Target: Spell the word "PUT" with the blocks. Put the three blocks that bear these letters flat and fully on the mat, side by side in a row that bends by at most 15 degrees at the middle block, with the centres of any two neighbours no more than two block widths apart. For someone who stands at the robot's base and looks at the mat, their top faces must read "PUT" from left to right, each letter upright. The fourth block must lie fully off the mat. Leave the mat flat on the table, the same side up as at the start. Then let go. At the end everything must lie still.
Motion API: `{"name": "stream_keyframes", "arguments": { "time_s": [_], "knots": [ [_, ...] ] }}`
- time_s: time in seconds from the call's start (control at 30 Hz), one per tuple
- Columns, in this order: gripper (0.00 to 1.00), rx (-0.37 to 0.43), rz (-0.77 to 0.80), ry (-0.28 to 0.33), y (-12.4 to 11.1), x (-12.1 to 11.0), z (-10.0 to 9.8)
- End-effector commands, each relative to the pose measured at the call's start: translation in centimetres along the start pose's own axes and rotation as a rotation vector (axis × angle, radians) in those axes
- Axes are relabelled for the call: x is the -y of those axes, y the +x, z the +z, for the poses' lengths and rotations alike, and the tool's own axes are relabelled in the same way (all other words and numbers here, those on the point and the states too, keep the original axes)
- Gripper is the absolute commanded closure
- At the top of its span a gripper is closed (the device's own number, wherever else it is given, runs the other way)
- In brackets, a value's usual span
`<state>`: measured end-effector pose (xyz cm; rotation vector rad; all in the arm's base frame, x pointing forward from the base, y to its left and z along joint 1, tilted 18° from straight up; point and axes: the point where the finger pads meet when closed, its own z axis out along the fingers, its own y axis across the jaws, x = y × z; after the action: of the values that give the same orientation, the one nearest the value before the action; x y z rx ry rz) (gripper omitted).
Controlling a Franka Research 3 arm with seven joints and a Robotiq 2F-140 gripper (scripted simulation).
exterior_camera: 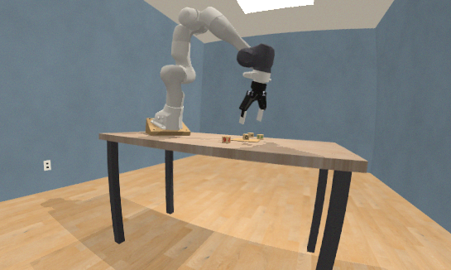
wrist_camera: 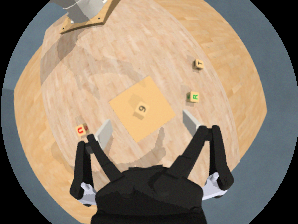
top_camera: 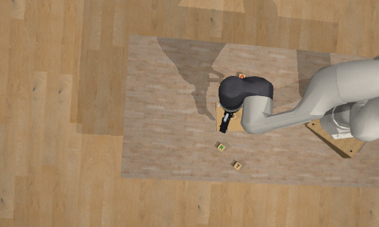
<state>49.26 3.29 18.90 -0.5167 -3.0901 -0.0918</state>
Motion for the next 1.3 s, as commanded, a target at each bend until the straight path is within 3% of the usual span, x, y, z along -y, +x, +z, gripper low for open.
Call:
{"name": "stream_keyframes", "arguments": {
  "time_s": [0.0, 0.73, 1.27],
  "knots": [
    [0.0, 0.009, 0.139, -0.008, 0.0, -0.1, 0.3],
    [0.0, 0.009, 0.417, -0.01, 1.3, 0.5, 2.4],
    [0.0, 0.009, 0.429, -0.01, 1.4, 0.5, 2.5]
  ]
}}
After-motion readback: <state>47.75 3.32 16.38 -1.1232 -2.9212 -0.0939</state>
